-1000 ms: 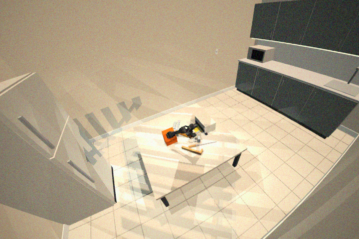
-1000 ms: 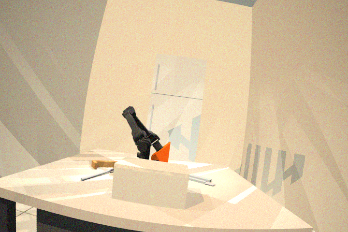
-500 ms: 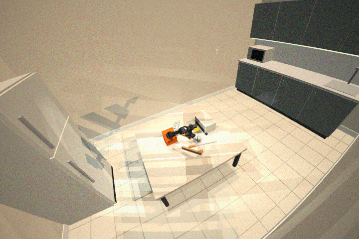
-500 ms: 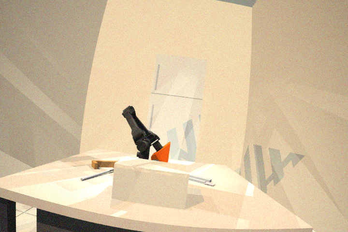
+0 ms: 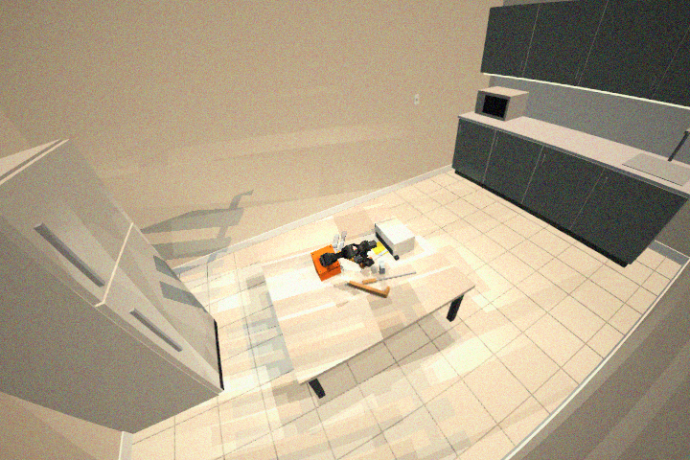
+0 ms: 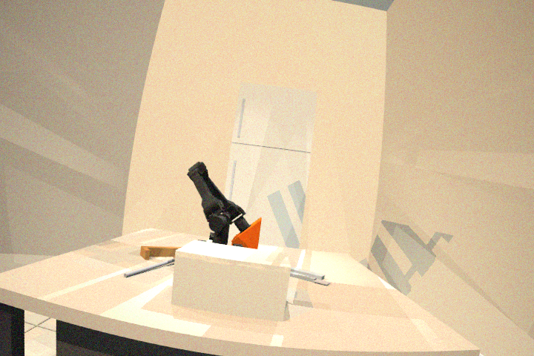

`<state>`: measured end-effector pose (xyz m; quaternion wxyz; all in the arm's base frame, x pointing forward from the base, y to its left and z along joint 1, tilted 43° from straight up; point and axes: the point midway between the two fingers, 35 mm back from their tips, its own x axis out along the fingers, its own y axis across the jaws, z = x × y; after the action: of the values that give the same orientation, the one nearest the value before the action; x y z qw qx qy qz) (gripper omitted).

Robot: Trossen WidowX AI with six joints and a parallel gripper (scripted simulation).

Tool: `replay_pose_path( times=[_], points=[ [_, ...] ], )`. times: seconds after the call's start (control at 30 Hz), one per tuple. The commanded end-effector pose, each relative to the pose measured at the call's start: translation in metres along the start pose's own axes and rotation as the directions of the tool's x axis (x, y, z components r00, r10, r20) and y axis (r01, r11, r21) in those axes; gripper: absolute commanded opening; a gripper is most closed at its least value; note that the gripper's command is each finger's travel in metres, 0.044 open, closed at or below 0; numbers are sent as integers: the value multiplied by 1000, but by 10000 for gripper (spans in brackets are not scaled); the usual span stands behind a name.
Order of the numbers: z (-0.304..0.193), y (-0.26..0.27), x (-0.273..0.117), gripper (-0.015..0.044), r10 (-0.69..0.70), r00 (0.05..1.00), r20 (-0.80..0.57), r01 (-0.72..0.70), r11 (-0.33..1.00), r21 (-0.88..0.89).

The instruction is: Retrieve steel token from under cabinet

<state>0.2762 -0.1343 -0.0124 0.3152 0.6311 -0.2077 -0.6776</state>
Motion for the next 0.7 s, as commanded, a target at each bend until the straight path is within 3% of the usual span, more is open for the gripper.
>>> replay_pose_path(
  times=[0.0, 0.67],
  points=[
    [6, 0, 1, 0, -2, 1000, 3, 2, 1000, -5],
    [30, 1, 1, 0, -2, 1000, 4, 2, 1000, -6]
  ],
)
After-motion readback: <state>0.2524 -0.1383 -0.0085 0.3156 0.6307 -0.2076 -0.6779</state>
